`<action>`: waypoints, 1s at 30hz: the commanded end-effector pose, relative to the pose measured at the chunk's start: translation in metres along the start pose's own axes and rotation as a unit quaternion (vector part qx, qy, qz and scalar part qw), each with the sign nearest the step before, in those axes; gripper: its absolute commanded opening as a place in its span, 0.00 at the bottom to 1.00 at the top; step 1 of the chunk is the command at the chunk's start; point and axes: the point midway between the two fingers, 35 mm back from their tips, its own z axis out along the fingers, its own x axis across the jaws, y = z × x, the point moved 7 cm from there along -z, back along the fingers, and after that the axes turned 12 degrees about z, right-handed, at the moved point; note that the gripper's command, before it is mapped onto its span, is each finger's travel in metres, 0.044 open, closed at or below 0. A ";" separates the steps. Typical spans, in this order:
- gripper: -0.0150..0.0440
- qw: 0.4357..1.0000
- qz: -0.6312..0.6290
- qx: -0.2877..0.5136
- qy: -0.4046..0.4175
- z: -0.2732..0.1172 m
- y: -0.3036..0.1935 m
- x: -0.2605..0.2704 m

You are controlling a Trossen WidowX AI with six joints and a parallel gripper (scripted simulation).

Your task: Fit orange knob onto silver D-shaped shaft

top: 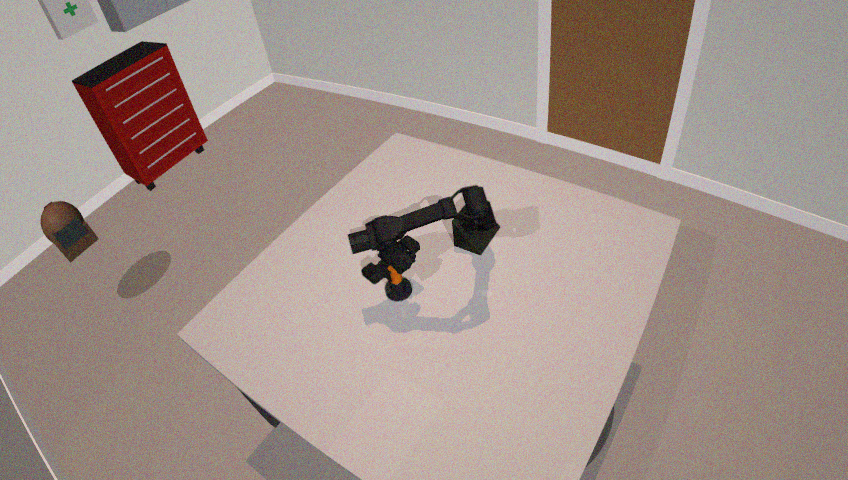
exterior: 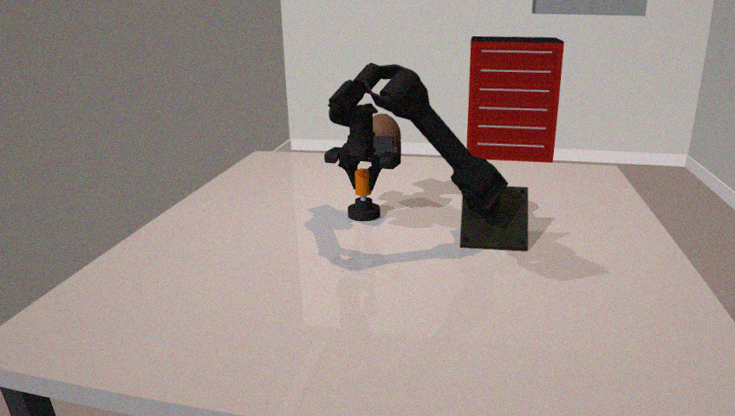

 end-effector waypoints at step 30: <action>0.25 0.994 -0.107 -0.002 -0.003 0.000 0.000 -0.001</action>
